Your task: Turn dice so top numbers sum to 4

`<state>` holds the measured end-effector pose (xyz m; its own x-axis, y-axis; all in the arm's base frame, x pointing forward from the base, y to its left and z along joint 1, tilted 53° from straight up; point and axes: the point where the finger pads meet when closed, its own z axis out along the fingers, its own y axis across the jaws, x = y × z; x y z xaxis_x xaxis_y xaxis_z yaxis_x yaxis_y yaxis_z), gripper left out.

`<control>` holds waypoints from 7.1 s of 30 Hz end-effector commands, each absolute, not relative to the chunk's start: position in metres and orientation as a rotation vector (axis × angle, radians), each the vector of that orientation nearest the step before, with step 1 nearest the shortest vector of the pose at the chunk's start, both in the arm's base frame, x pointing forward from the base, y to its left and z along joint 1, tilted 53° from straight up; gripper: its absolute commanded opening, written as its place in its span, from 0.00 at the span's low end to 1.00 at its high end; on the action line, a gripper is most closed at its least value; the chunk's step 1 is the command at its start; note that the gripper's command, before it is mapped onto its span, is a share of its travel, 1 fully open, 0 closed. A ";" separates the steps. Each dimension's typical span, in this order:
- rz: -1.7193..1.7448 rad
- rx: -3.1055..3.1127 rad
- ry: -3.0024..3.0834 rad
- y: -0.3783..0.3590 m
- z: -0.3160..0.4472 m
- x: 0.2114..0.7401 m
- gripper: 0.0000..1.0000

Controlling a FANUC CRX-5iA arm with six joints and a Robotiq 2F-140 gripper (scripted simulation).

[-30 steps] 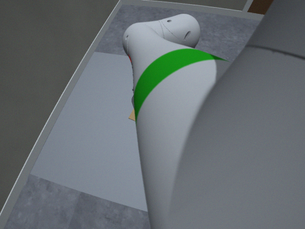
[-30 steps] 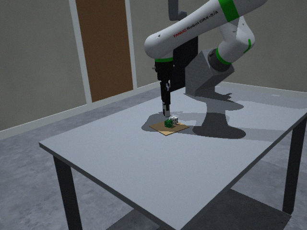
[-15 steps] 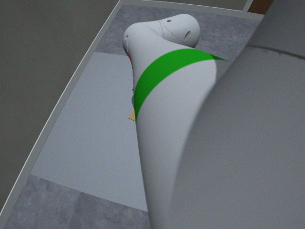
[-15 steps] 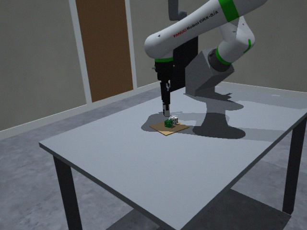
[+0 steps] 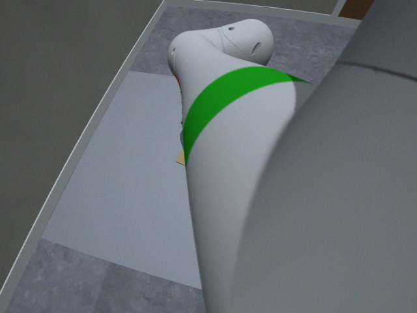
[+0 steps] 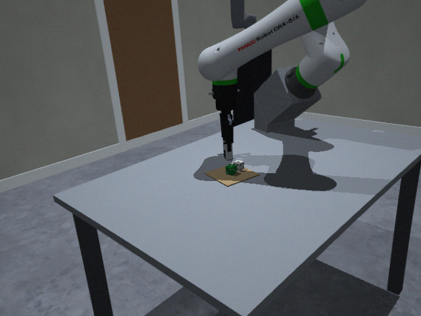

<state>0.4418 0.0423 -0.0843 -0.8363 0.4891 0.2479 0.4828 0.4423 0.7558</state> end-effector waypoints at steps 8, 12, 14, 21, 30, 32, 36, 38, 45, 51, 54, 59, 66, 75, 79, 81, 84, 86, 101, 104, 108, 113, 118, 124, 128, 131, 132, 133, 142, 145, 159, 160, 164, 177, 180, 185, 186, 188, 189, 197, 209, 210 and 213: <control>1.391 0.897 2.662 0.042 -0.084 0.442 0.16; 1.391 0.897 2.662 0.042 -0.084 0.442 0.16; 1.391 0.897 2.662 0.042 -0.084 0.442 0.16; 1.391 0.897 2.662 0.031 -0.075 0.438 0.16; 1.391 0.897 2.662 -0.007 -0.045 0.425 0.16; 1.391 0.897 2.662 -0.017 -0.036 0.421 0.16; 1.391 0.897 2.662 -0.030 -0.026 0.417 0.16; 1.391 0.897 2.662 -0.033 -0.024 0.416 0.16; 1.391 0.897 2.662 -0.033 -0.024 0.416 0.16; 1.352 0.691 2.669 -0.029 -0.001 0.449 0.16; 1.316 0.510 2.663 -0.022 0.021 0.477 0.16; 1.256 0.225 2.630 -0.006 0.061 0.519 0.16; 1.193 -0.051 2.569 0.019 0.107 0.556 0.16; 1.193 -0.051 2.569 0.019 0.107 0.556 0.16; 1.193 -0.051 2.569 0.019 0.106 0.557 0.16; 1.194 -0.052 2.569 0.020 0.105 0.557 0.16; 1.194 -0.052 2.569 0.024 0.102 0.559 0.16; 1.194 -0.052 2.569 0.028 0.099 0.560 0.16; 1.194 -0.052 2.569 0.071 0.063 0.576 0.16; 1.194 -0.052 2.569 0.079 0.056 0.579 0.16; 1.194 -0.052 2.569 0.083 0.053 0.581 0.16; 1.194 -0.052 2.569 0.088 0.048 0.583 0.16; 1.194 -0.052 2.569 0.089 0.048 0.583 0.16; 1.194 -0.052 2.569 0.089 0.048 0.583 0.16; 1.194 -0.052 2.569 0.089 0.048 0.583 0.16; 1.194 -0.052 2.569 0.089 0.048 0.583 0.16; 1.194 -0.052 2.569 0.089 0.048 0.583 0.16; 1.194 -0.052 2.569 0.089 0.048 0.583 0.16; 1.194 -0.052 2.569 0.089 0.048 0.583 0.16; 1.194 -0.052 2.569 0.089 0.048 0.583 0.16; 1.194 -0.052 2.569 0.089 0.048 0.583 0.16; 1.194 -0.052 2.569 0.089 0.048 0.583 0.16; 1.194 -0.052 2.569 0.090 0.047 0.584 0.16; 1.194 -0.052 2.569 0.092 0.046 0.584 0.16; 1.194 -0.052 2.569 0.092 0.046 0.584 0.16; 1.194 -0.052 2.569 0.092 0.046 0.584 0.16; 1.194 -0.052 2.569 0.092 0.046 0.584 0.16; 1.194 -0.052 2.569 0.092 0.046 0.584 0.16; 1.194 -0.052 2.569 0.092 0.046 0.584 0.16; 1.194 -0.052 2.569 0.092 0.046 0.584 0.16; 1.194 -0.052 2.569 0.092 0.046 0.584 0.16; 1.194 -0.052 2.569 0.092 0.046 0.584 0.16; 1.194 -0.052 2.569 0.092 0.046 0.584 0.18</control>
